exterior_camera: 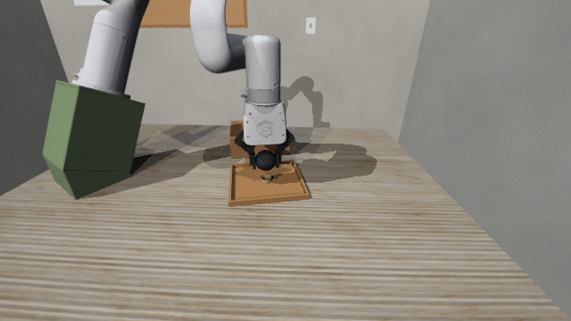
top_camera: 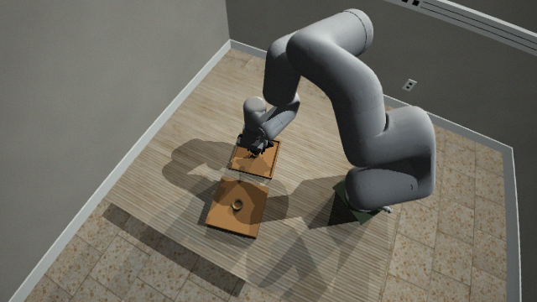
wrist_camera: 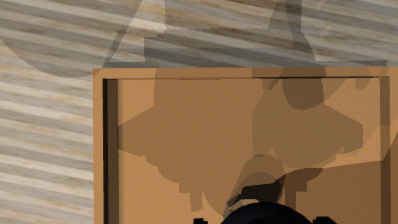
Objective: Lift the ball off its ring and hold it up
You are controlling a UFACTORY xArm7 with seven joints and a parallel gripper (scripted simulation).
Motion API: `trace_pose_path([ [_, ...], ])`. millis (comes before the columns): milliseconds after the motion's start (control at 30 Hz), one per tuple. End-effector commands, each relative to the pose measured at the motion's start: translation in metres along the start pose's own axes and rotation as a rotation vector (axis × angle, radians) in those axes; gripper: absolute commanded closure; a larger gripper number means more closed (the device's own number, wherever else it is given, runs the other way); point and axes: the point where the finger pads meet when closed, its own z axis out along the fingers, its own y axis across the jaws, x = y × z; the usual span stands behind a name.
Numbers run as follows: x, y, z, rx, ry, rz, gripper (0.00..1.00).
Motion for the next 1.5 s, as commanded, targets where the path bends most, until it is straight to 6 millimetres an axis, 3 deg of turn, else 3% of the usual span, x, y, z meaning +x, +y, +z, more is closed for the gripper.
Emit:
trace_pose_path([
  [0, -0.001, 0.002, -0.04, -0.006, 0.003, 0.001, 1.0],
  [100, -0.001, 0.001, -0.052, -0.004, 0.001, 0.001, 1.0],
  [1467, -0.001, 0.001, -0.053, -0.004, 0.001, 0.001, 1.0],
])
